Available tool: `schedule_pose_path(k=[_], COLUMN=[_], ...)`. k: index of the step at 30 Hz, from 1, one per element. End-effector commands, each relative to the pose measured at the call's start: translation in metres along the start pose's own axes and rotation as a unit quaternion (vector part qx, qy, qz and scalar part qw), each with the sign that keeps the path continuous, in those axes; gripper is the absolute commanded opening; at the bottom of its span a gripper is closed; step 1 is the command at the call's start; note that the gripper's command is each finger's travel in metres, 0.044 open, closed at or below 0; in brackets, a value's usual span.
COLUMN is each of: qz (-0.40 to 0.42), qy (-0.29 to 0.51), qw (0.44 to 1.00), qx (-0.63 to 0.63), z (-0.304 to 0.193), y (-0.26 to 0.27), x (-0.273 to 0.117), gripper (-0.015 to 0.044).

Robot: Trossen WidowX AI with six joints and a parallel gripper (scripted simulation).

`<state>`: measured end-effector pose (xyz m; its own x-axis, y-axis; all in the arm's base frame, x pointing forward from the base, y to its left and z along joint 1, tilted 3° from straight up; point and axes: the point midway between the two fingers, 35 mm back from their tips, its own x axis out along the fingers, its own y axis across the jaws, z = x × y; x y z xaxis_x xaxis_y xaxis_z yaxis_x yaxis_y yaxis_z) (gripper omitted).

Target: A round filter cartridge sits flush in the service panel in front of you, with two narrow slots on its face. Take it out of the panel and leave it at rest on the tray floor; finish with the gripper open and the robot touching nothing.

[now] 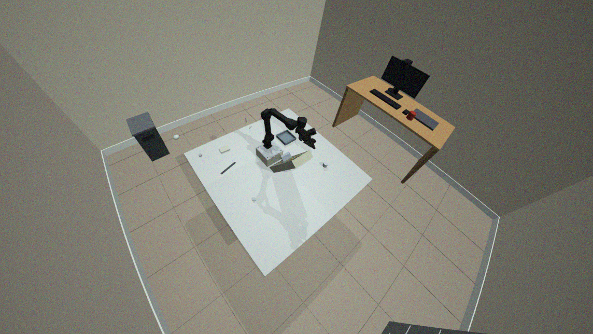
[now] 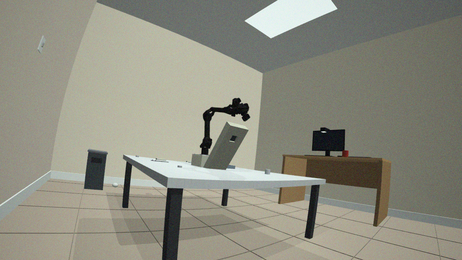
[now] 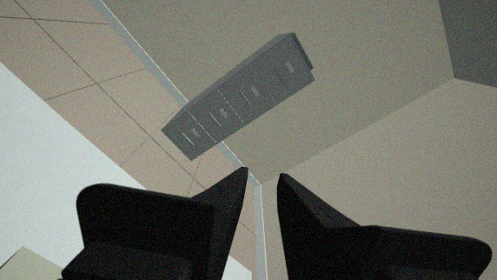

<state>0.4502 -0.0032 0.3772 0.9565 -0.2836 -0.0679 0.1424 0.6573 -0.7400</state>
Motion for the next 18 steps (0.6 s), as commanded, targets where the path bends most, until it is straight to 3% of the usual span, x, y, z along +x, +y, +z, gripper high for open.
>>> schedule_pose_path(k=[1, 8, 18], qz=[0.078, 0.119, 0.139], qy=[0.061, 0.131, 0.244], qw=[0.981, 0.936, 0.829], qx=[0.165, 0.305, 0.483], z=[-0.055, -0.100, -0.159], y=[0.017, 0.035, 0.068], x=[-0.046, -0.088, -0.150], gripper=[0.0091, 0.0091, 0.0091])
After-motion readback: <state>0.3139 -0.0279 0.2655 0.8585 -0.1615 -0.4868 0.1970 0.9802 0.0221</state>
